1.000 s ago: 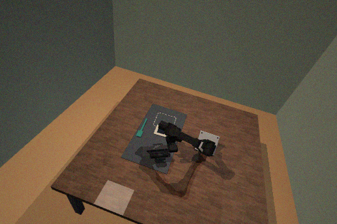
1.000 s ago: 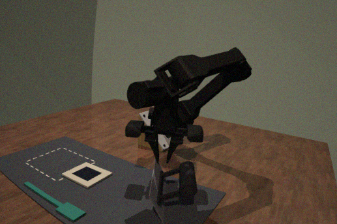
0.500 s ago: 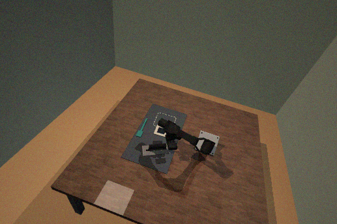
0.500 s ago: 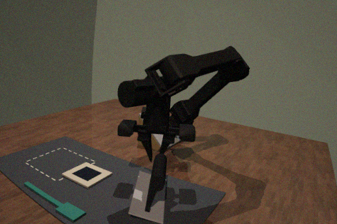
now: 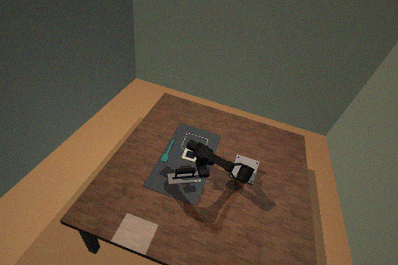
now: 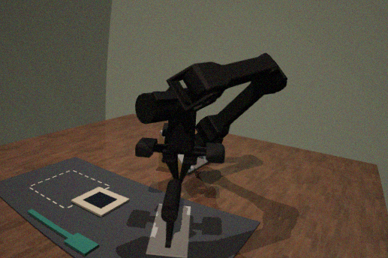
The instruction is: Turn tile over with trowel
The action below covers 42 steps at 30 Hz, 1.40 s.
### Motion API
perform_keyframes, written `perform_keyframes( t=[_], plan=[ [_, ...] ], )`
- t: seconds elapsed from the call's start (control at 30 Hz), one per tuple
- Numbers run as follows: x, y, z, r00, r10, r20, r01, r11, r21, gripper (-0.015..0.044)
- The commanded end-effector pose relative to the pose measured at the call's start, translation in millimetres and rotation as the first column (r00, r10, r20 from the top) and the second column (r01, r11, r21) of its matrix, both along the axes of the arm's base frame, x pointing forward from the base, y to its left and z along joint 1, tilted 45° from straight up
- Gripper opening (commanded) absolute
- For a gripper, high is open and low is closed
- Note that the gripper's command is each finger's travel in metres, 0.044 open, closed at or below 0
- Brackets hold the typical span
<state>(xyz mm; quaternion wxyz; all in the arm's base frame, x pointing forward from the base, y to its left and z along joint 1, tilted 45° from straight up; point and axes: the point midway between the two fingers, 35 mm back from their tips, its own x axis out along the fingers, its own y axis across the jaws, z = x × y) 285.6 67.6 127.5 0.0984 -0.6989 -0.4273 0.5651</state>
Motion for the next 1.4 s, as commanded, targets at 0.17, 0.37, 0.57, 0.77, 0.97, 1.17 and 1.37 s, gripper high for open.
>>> perform_keyframes(
  t=[0.17, 0.37, 0.57, 0.77, 0.97, 1.17, 1.37],
  plan=[
    [-0.4, 0.5, 0.8, 1.0, 0.0, 0.0, 0.0, 1.0, 0.0, 0.0053],
    [-13.9, 15.4, 26.5, 1.0, 0.003, 0.001, -0.003, 1.0, -0.003, 0.01],
    [-33.1, 31.0, 54.0, 1.0, 0.005, 0.002, -0.005, 1.0, -0.003, 0.01],
    [-42.1, 36.9, 64.7, 1.0, 0.007, 0.003, -0.007, 1.0, -0.002, 0.01],
    [-39.5, 34.8, 62.4, 1.0, 0.01, 0.013, -0.01, 1.0, -0.006, 0.01],
    [-39.3, 34.7, 62.0, 1.0, 0.009, 0.012, -0.009, 1.0, -0.006, 0.01],
    [-39.3, 34.7, 62.0, 1.0, 0.009, 0.012, -0.009, 1.0, -0.006, 0.01]
  ],
)
